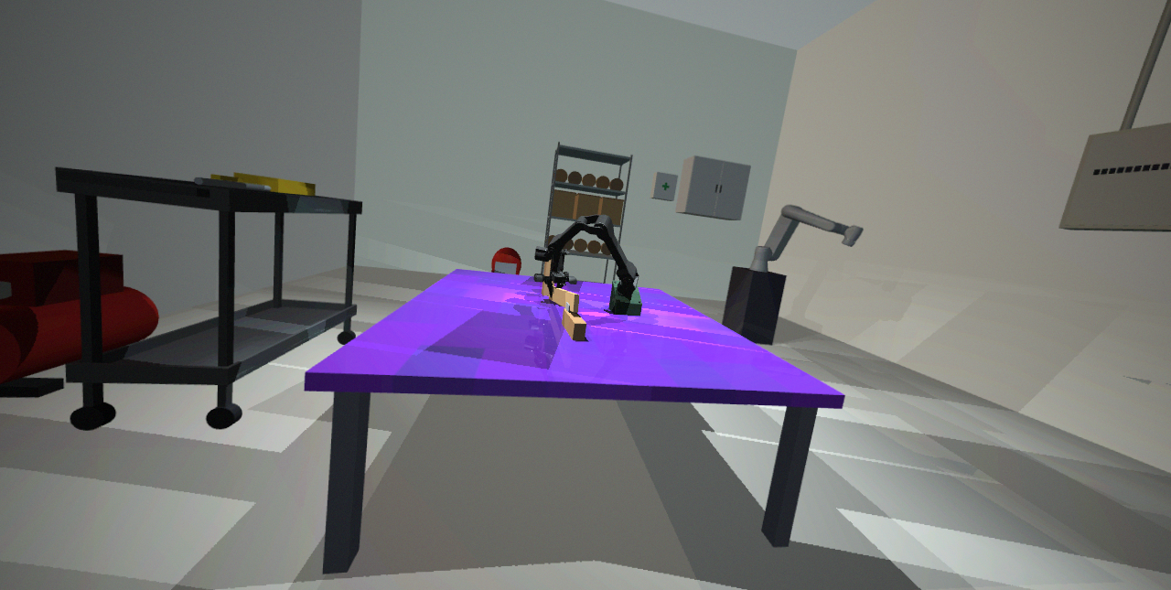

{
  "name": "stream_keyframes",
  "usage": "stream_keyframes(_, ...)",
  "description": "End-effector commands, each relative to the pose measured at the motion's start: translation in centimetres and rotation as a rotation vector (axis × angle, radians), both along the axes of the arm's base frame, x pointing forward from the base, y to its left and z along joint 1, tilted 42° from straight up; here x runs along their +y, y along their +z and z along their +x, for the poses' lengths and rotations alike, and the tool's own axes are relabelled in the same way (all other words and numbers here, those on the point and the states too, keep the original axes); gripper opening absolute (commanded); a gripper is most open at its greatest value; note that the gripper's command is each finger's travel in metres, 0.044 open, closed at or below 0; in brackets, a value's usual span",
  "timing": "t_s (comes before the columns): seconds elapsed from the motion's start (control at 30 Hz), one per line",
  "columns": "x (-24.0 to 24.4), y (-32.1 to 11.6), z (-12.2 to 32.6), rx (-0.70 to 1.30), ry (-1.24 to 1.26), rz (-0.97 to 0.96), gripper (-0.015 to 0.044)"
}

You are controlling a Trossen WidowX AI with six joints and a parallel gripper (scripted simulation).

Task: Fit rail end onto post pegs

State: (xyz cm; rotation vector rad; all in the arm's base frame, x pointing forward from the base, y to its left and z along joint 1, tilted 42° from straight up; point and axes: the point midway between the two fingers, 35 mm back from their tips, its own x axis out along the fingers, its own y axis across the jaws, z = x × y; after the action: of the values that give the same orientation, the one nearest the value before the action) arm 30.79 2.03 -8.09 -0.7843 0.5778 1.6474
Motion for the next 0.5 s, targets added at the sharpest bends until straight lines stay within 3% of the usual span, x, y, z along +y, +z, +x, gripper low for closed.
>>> stream_keyframes(0.0, -0.28, 0.3, 0.16, -0.006, -0.002, 0.004, 0.0)
stream_keyframes(0.47, -0.72, 0.83, 0.36, -0.006, -0.002, 0.004, 0.0)
